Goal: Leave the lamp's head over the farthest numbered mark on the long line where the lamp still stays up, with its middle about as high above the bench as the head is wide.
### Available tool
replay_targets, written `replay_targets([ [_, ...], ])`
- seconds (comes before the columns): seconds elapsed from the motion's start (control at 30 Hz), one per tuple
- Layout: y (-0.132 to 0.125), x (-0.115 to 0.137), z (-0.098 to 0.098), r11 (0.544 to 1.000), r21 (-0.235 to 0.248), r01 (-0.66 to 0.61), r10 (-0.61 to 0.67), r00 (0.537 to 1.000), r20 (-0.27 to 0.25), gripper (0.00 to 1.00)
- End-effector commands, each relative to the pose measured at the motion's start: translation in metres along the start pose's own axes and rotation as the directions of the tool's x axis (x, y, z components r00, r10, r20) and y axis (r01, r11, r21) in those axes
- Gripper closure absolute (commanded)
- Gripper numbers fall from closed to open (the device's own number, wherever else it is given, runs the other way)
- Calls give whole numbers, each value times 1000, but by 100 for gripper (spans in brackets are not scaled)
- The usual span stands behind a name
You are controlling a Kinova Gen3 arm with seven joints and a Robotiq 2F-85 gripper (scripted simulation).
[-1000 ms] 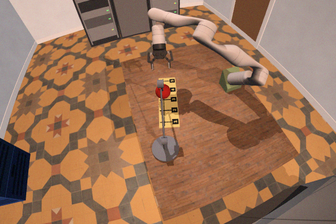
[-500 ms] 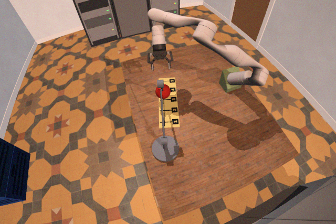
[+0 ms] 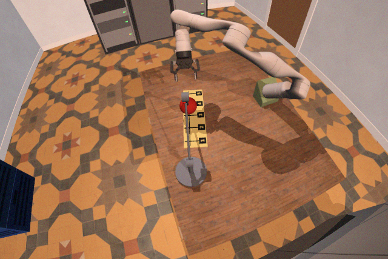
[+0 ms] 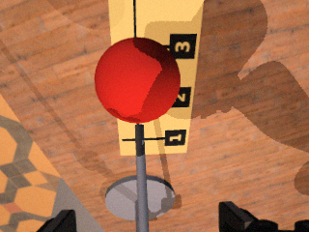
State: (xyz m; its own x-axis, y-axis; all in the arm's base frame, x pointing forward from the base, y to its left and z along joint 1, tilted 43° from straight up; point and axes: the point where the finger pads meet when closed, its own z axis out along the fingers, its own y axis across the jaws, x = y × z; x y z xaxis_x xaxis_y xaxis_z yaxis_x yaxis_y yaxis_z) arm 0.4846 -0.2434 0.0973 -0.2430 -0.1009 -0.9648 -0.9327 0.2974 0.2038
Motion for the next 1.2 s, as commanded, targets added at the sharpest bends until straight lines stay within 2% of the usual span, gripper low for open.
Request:
replay_targets([
  [0.0,0,-1,-1,1000,2,2,-2,1000,-1,0],
  [0.37,0,-1,-1,1000,1,2,-2,1000,-1,0],
  [0.87,-1,-19,3,1000,23,-4,9,980,-197,0],
  [0.93,-1,-19,3,1000,23,-4,9,980,-197,0],
  [1.17,-1,-12,20,1000,24,-8,13,981,-193,0],
])
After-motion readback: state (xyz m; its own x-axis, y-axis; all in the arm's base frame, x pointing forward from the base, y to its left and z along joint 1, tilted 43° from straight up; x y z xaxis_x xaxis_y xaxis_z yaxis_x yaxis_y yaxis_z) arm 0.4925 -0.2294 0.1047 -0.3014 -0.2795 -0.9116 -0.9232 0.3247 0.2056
